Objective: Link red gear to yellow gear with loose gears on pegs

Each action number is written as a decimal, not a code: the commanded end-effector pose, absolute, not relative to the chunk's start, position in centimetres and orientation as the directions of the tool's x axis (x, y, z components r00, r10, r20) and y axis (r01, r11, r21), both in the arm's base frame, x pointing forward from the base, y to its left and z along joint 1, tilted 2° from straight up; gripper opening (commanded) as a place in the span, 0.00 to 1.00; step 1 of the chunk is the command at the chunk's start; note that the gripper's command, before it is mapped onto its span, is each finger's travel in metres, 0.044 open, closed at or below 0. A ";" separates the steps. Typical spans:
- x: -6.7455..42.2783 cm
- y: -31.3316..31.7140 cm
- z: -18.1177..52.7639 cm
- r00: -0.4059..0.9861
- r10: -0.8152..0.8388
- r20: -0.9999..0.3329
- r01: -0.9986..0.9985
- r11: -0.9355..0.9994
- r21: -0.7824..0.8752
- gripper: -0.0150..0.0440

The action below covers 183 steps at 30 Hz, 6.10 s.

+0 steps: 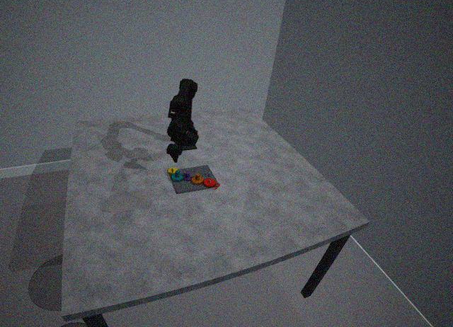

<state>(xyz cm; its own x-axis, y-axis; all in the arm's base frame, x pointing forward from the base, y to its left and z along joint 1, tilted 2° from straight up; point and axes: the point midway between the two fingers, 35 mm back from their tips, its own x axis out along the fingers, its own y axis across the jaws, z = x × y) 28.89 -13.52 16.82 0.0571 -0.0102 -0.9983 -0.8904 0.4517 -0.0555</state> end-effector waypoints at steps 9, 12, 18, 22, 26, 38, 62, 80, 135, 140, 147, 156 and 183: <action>28.9 -13.5 16.9 0.055 -0.009 -0.998 -0.892 0.449 -0.053 1.00; 28.9 -13.5 16.9 0.055 -0.009 -0.998 -0.892 0.449 -0.053 1.00; 28.9 -13.5 16.9 0.055 -0.009 -0.998 -0.892 0.449 -0.053 1.00; 28.9 -13.5 16.9 0.055 -0.009 -0.998 -0.892 0.449 -0.053 1.00; 28.9 -13.5 16.9 0.055 -0.009 -0.998 -0.892 0.449 -0.053 1.00; 28.9 -13.5 16.9 0.055 -0.009 -0.998 -0.892 0.449 -0.053 1.00; 27.2 15.2 19.8 0.049 0.018 -0.999 -0.892 0.450 -0.036 1.00; 19.7 23.6 20.9 0.046 0.028 -0.999 -0.892 0.450 -0.029 1.00; 19.7 23.6 20.9 0.046 0.028 -0.999 -0.892 0.450 -0.029 1.00; 19.7 23.6 20.9 0.046 0.028 -0.999 -0.892 0.450 -0.029 1.00; 19.7 23.6 20.9 0.046 0.028 -0.999 -0.892 0.450 -0.029 1.00; 19.7 23.6 20.9 0.046 0.028 -0.999 -0.892 0.450 -0.029 1.00; 19.7 23.6 20.9 0.046 0.028 -0.999 -0.892 0.450 -0.029 1.00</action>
